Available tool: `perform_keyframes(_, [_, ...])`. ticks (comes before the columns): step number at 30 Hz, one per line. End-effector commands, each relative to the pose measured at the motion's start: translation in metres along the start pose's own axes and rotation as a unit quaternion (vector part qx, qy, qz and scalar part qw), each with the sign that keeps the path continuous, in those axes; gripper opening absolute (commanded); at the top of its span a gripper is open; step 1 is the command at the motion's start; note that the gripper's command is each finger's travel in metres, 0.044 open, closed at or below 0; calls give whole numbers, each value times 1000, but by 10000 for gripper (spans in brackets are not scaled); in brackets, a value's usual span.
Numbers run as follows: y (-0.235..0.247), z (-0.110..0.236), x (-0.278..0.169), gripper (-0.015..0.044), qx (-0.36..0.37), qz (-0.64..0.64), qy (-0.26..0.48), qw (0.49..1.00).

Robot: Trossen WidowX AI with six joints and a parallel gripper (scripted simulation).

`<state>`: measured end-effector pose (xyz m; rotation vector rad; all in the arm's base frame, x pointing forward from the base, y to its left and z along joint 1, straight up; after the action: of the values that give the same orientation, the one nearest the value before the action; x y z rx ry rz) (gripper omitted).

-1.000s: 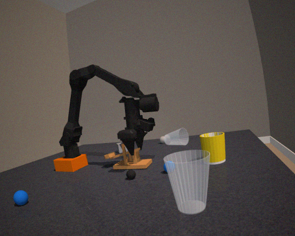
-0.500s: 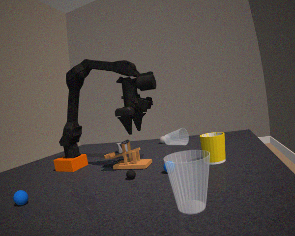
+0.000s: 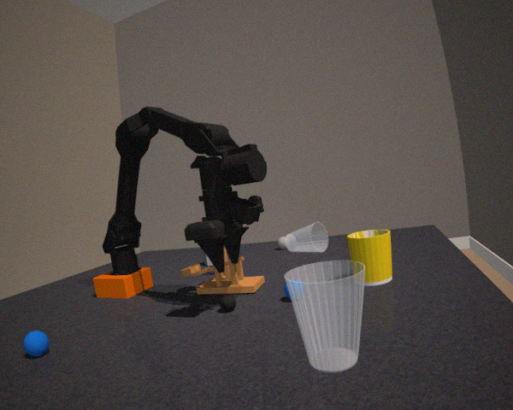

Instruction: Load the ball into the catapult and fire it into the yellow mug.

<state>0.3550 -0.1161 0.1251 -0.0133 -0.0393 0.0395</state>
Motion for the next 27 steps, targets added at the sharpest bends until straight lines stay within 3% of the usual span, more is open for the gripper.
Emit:
perform_keyframes(1, [-24, -18, -6, 300, -1, 4, 1, 1000])
perform_keyframes(27, [-26, -54, -3, 300, -1, 4, 1, 1000])
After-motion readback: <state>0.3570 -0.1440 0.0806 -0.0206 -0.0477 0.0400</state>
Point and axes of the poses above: the point midway between the two fingers, 35 mm back from their tips, its own z axis back along the fingers, its own y axis across the jaws, x = y × z, the point moved 5 cm from there along z, back along the fingers, and after that the axes turned 5 degrees about z, right-handed, at the moved point
